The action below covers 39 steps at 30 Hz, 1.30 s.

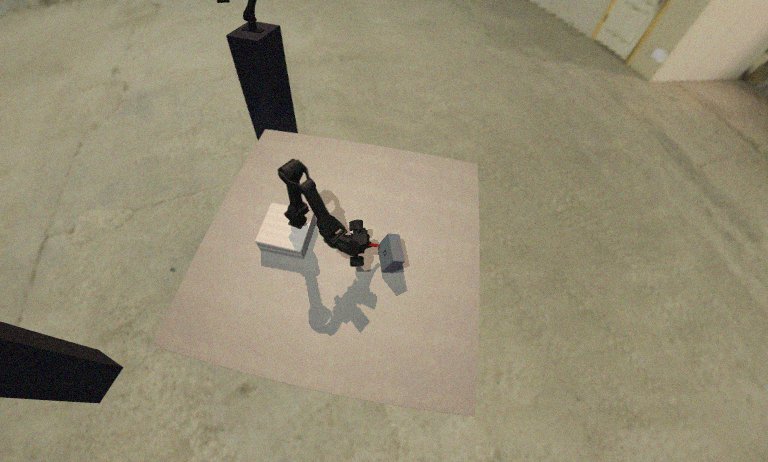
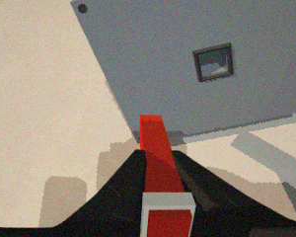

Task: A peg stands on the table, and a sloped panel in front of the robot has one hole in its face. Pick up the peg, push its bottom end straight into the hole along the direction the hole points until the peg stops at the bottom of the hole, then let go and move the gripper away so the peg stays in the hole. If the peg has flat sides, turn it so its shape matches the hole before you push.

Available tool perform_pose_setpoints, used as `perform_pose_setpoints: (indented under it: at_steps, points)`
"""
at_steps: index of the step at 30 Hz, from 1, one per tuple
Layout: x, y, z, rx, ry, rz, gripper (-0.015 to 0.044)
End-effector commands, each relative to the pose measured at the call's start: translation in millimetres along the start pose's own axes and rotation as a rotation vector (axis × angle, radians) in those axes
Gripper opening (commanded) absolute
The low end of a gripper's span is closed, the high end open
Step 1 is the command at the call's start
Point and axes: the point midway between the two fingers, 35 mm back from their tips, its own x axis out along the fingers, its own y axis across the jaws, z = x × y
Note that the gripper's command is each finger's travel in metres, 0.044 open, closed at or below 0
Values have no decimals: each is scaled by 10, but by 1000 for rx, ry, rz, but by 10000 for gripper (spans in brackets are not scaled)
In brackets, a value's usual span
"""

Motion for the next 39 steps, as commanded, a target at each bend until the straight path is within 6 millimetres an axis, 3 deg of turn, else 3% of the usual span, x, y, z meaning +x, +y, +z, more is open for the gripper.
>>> perform_pose_setpoints:
  at_steps: [1, 39]
  points:
    - [-30, -12, -22, -17, -19, 3, 0]
    - [-372, -206, -119, -185, -204, -44, 0]
